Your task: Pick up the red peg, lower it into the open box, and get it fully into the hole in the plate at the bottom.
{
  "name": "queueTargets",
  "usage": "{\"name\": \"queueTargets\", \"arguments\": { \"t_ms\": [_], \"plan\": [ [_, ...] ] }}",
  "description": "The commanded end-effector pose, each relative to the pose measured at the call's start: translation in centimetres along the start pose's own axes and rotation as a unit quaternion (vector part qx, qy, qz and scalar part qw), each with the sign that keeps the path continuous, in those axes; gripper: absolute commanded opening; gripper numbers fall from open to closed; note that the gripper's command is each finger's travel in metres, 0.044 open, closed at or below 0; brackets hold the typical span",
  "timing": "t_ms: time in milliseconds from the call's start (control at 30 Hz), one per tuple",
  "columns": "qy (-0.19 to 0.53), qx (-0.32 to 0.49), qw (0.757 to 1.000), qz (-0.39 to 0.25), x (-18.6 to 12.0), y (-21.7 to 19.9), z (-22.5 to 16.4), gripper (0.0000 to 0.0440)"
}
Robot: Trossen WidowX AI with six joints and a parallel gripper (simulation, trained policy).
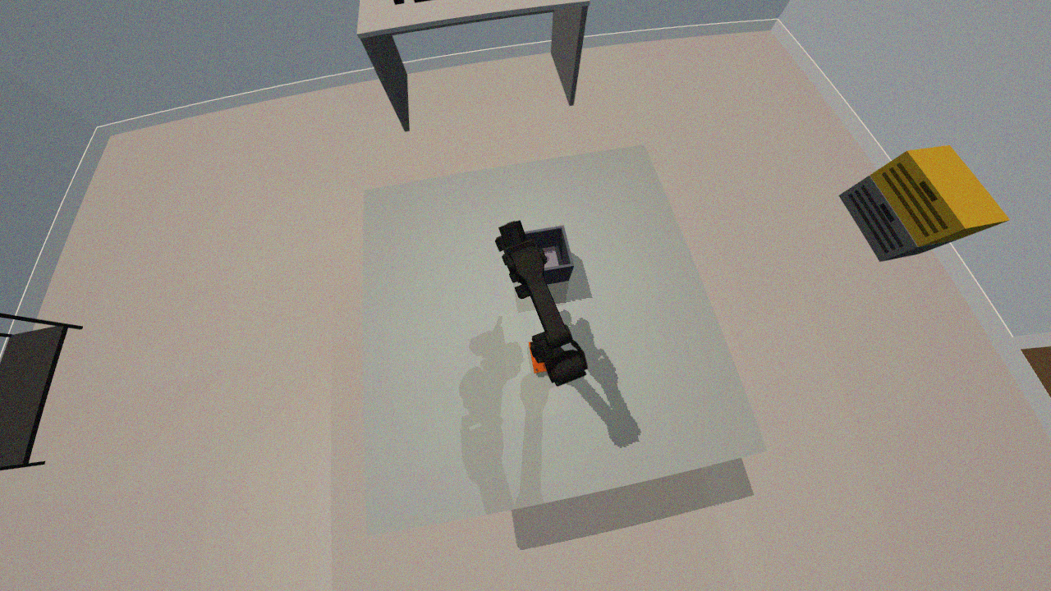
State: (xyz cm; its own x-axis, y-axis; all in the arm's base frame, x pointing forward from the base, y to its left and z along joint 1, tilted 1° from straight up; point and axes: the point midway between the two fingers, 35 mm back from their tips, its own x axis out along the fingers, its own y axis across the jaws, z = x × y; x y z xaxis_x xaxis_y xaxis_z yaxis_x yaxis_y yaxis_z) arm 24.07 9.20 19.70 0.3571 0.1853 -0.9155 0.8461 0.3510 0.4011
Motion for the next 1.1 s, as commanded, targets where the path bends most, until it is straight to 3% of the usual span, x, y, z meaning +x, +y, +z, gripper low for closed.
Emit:
{"name": "queueTargets", "arguments": {
  "t_ms": [0,1067],
  "plan": [
    [-0.018,0.010,1.000,-0.013,-0.2,-0.2,1.8,0.0000],
    [-0.035,0.063,0.994,-0.087,1.9,-0.3,10.3,0.0000]
  ]
}}
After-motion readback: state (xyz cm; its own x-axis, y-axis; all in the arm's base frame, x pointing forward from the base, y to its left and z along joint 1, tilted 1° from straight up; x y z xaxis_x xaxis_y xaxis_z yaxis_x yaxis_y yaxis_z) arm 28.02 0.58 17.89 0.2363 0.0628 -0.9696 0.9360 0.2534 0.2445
